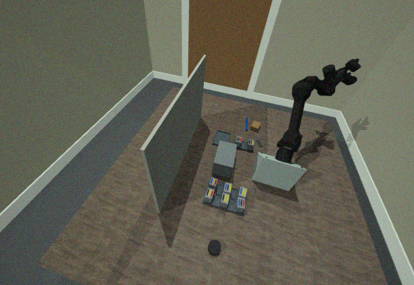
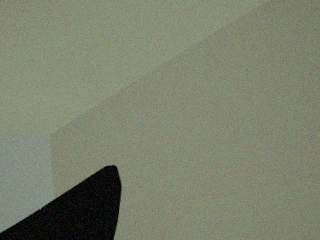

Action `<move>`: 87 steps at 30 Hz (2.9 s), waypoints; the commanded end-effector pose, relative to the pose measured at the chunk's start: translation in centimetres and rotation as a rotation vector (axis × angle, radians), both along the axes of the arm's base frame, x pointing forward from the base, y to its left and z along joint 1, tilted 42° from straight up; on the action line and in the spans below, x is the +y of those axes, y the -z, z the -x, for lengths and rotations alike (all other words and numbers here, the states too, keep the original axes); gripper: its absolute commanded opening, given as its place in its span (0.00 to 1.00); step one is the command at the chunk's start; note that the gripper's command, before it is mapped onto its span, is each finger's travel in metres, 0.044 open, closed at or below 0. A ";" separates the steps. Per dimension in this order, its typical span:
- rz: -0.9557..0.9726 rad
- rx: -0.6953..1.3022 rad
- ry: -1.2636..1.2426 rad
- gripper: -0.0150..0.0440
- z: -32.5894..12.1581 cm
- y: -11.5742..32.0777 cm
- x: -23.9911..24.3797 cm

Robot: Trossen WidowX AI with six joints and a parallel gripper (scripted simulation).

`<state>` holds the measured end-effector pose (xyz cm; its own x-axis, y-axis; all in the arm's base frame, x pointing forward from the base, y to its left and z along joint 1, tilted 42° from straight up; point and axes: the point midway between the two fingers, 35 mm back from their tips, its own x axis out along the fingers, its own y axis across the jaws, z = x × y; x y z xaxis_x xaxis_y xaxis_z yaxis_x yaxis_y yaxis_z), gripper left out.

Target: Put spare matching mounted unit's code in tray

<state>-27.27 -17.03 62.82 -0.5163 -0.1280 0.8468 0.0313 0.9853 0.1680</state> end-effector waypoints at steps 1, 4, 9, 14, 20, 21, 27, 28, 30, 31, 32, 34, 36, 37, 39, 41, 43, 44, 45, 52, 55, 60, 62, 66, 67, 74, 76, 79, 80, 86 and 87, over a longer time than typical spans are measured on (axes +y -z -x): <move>0.000 0.000 0.000 0.98 0.0 0.0 0.0; 0.000 0.000 0.000 1.00 0.0 0.0 0.0; -0.018 -0.012 -0.004 1.00 0.0 0.2 -0.7; -0.125 -0.075 -0.032 1.00 -0.1 1.7 -5.0; -0.319 -0.148 -0.093 1.00 -1.7 4.6 -12.1; -0.357 -0.157 -0.105 1.00 -2.3 5.2 -13.4; -0.602 -0.175 -0.182 1.00 -6.7 9.2 -20.8; -0.644 -0.172 -0.196 1.00 -7.7 9.9 -21.9; -0.731 -0.161 -0.222 1.00 -9.8 11.3 -24.1; -0.775 -0.152 -0.235 1.00 -11.0 12.1 -25.1; -0.819 -0.141 -0.248 1.00 -12.1 12.8 -26.0; -0.907 -0.115 -0.273 1.00 -14.7 14.4 -27.7; -0.995 -0.080 -0.298 1.00 -17.3 16.0 -29.3; -1.037 -0.061 -0.310 1.00 -18.7 16.7 -29.9; -1.121 -0.016 -0.333 1.00 -21.5 18.3 -31.0; -1.203 0.035 -0.355 1.00 -24.3 19.9 -31.8; -1.283 0.095 -0.376 1.00 -27.3 21.5 -32.4; -1.323 0.127 -0.385 1.00 -28.8 22.3 -32.7; -1.362 0.162 -0.395 1.00 -30.3 23.1 -32.8; -1.608 0.452 -0.449 1.00 -40.8 28.8 -31.9; -1.697 0.603 -0.464 1.00 -45.2 31.3 -30.6; -1.832 0.883 -0.474 1.00 -51.8 35.8 -27.3; -1.877 1.006 -0.471 1.00 -54.1 37.6 -25.6; -1.949 1.272 -0.452 1.00 -58.3 41.3 -21.7; -1.961 1.341 -0.445 1.00 -59.1 42.2 -20.6; -1.993 1.785 -0.366 1.00 -63.4 47.3 -13.3; -1.985 1.914 -0.331 1.00 -64.3 48.5 -11.2; -1.953 2.135 -0.261 1.00 -65.3 50.5 -7.5; -1.937 2.210 -0.234 1.00 -65.6 51.1 -6.2; -1.770 2.652 -0.026 1.00 -66.2 54.2 1.2; -1.727 2.731 0.021 1.00 -66.1 54.6 2.5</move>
<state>38.95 -18.51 9.89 0.1007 -0.5006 -0.8598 0.9456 0.3168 -0.0737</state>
